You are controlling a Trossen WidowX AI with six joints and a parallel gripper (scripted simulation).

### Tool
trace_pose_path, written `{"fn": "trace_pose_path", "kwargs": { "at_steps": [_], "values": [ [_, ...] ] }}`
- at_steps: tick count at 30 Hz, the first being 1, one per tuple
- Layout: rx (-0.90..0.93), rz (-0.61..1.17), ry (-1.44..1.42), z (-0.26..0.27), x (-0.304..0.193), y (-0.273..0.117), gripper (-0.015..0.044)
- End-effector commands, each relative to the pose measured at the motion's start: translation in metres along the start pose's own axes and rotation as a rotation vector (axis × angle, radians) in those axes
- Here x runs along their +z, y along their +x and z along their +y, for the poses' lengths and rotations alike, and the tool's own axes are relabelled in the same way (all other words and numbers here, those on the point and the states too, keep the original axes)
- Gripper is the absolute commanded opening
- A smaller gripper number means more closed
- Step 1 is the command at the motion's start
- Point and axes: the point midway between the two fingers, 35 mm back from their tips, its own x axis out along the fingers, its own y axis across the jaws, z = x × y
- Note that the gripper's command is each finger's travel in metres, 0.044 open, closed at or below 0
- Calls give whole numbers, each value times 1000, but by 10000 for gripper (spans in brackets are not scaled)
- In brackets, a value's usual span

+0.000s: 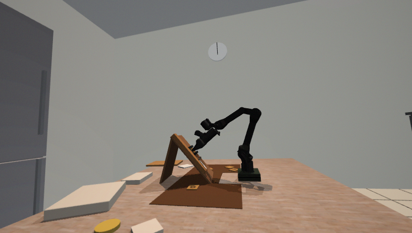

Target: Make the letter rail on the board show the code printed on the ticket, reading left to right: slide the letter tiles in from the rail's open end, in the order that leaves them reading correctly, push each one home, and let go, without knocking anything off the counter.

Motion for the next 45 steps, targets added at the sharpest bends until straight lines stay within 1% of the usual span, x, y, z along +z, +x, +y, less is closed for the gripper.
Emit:
{"fn": "trace_pose_path", "kwargs": {
  "at_steps": [1, 31, 42, 45],
  "values": [
    [-3, 2, 6, 2, -1, 0, 0],
    [-2, 1, 7, 19, -1, 0, 0],
    [-2, 2, 7, 17, 0, -4, 289],
    [-2, 2, 7, 17, 0, -8, 295]
  ]
}}
